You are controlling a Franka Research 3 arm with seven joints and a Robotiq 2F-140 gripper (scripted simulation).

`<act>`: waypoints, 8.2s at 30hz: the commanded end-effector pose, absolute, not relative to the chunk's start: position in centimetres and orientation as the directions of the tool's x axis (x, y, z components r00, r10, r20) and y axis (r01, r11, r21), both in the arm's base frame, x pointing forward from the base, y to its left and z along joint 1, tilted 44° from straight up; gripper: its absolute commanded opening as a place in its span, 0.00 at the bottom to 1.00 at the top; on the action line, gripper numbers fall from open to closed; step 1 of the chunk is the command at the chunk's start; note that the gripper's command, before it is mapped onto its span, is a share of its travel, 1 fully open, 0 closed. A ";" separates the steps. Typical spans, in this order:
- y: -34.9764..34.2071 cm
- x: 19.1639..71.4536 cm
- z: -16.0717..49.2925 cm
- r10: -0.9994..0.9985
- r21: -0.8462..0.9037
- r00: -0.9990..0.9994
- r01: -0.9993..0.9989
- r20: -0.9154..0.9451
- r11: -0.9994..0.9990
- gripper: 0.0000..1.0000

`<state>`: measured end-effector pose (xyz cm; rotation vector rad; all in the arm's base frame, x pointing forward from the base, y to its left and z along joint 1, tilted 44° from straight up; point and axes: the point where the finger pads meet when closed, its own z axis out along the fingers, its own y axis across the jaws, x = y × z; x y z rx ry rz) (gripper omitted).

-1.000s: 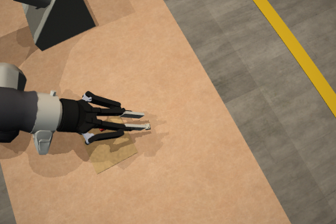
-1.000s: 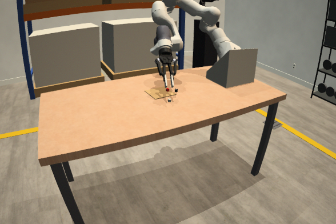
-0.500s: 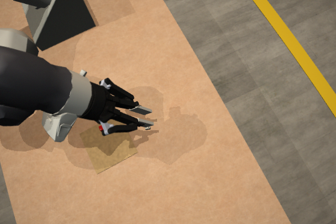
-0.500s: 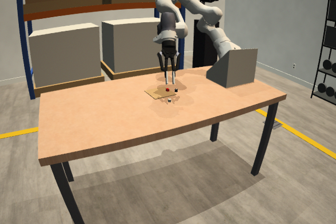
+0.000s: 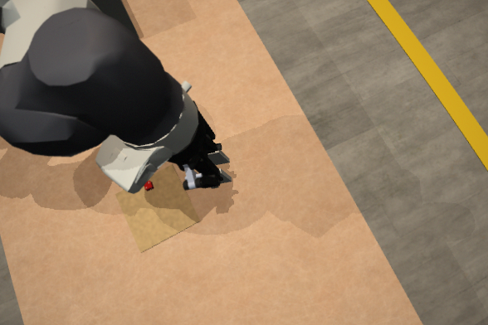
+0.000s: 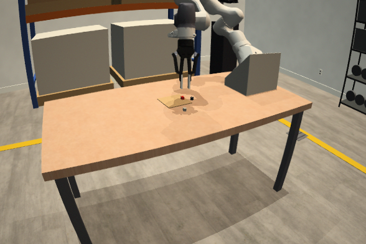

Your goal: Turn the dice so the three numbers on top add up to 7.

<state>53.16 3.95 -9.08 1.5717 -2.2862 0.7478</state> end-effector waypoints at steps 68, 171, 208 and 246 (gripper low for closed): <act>0.6 51.9 -10.2 -0.635 0.374 0.499 -0.866 0.590 -0.333 1.00; -1.8 51.6 -12.3 -0.269 0.663 0.940 -0.338 0.209 -0.668 0.19; -4.6 51.5 -15.1 -0.269 0.663 0.940 -0.338 0.209 -0.668 0.19; -4.7 51.5 -15.2 -0.269 0.663 0.940 -0.338 0.209 -0.668 0.19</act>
